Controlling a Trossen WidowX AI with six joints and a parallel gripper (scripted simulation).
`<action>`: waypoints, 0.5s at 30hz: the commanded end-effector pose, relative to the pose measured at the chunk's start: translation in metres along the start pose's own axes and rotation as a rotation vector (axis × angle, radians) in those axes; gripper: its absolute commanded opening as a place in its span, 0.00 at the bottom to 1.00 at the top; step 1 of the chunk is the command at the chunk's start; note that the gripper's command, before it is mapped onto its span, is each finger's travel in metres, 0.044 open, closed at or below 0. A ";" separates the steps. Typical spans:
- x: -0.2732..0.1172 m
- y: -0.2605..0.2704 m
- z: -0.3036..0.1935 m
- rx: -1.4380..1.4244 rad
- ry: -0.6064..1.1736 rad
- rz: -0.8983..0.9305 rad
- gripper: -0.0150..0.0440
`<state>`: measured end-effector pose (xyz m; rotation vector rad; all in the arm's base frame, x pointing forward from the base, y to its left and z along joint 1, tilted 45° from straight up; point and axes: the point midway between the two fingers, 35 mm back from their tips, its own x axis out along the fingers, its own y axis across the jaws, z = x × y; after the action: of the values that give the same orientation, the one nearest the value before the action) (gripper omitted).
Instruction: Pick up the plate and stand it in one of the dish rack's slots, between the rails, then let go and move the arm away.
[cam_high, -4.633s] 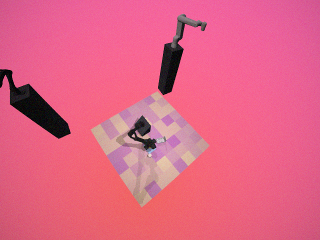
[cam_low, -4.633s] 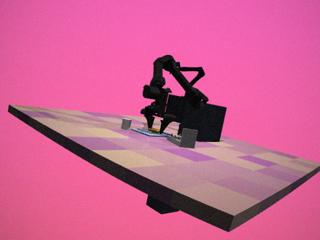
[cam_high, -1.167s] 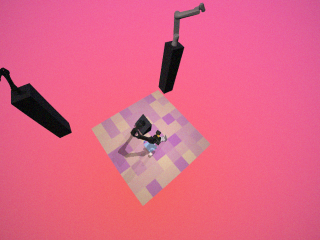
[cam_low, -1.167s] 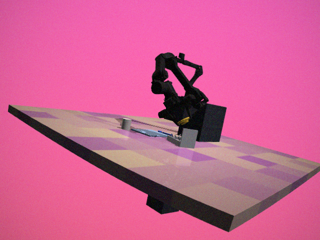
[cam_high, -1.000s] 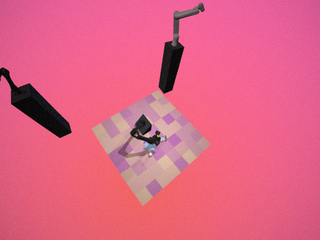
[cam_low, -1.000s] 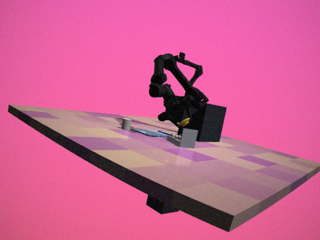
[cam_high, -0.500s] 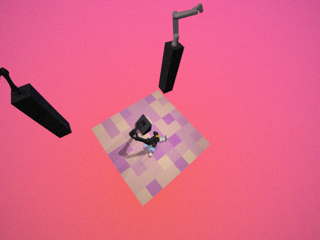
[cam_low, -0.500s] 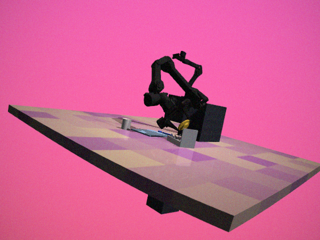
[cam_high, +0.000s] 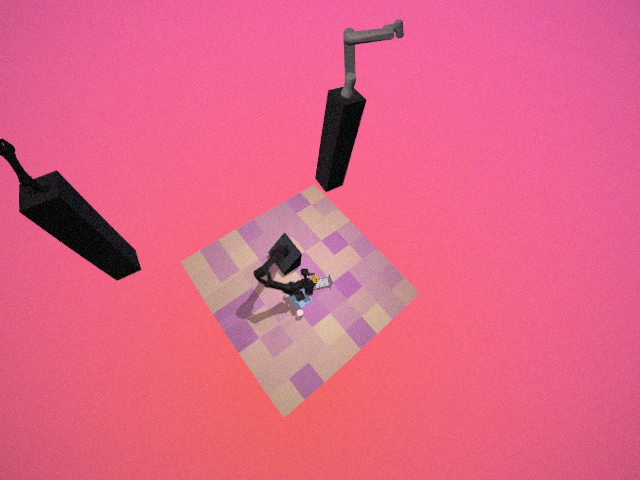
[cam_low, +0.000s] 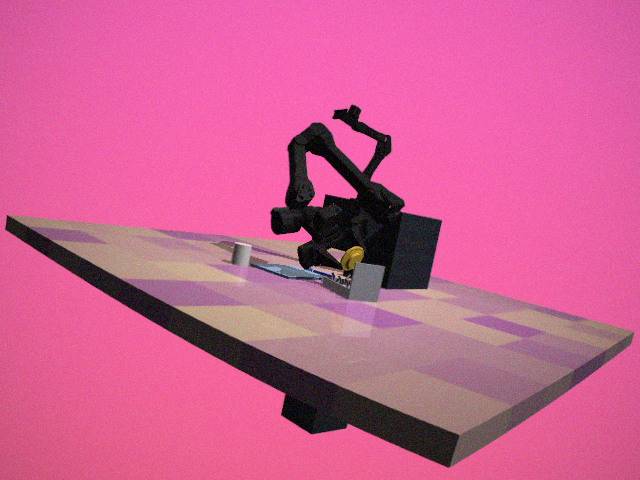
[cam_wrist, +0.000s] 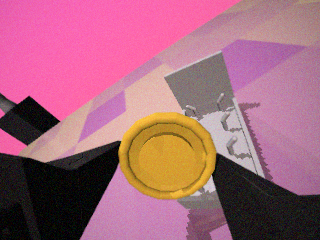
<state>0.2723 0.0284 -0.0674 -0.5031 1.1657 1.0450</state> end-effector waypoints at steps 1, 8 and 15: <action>-0.002 -0.003 -0.001 -0.109 -0.083 -0.018 0.25; -0.007 -0.008 -0.005 -0.272 -0.192 -0.074 0.25; -0.015 -0.012 -0.009 -0.440 -0.288 -0.158 0.25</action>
<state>0.2776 0.0125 -0.0626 -0.6909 0.7424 1.1803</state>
